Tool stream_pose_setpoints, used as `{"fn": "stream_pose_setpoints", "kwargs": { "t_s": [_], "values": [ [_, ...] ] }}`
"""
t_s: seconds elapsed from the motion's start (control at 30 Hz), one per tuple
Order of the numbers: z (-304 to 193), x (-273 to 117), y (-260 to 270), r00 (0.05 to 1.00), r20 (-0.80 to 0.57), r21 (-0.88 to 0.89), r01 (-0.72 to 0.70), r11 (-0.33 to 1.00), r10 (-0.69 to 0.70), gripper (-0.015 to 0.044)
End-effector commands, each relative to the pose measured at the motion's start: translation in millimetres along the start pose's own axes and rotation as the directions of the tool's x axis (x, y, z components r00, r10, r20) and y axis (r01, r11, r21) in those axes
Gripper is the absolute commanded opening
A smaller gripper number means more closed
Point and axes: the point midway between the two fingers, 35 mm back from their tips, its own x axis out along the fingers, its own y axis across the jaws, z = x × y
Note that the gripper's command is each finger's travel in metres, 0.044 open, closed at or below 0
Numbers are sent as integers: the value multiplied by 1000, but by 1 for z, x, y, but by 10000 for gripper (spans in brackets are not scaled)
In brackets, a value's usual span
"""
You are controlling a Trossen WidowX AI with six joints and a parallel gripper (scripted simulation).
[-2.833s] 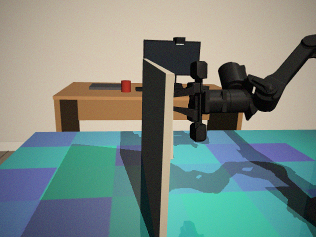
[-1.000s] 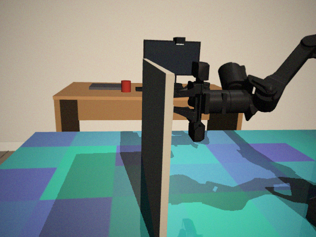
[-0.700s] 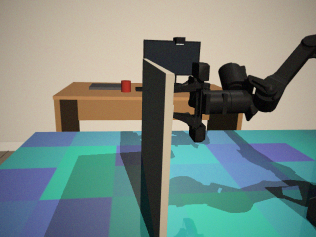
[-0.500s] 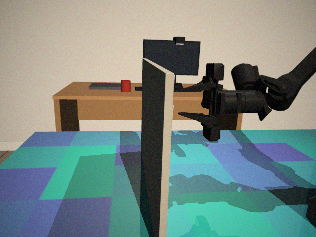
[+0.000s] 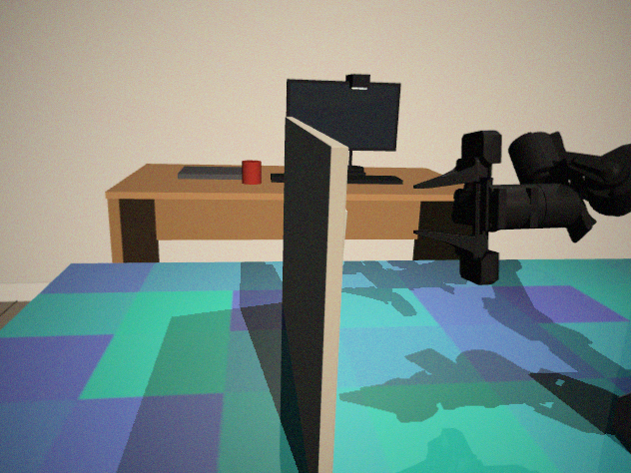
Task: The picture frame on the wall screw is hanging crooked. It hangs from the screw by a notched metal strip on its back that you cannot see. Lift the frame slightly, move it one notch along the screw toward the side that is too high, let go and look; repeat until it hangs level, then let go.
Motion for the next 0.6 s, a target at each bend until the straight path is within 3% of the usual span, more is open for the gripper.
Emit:
{"fn": "stream_pose_setpoints", "kwargs": {
  "t_s": [0.0,0.17,0.57],
  "values": [
    [11,-35,24,1000,13,-19,-26,999,26,260],
    [1,-70,42,1000,9,-13,-26,1000,26,260],
    [0,-71,41,1000,8,-11,-23,1000,23,260]
  ]
}}
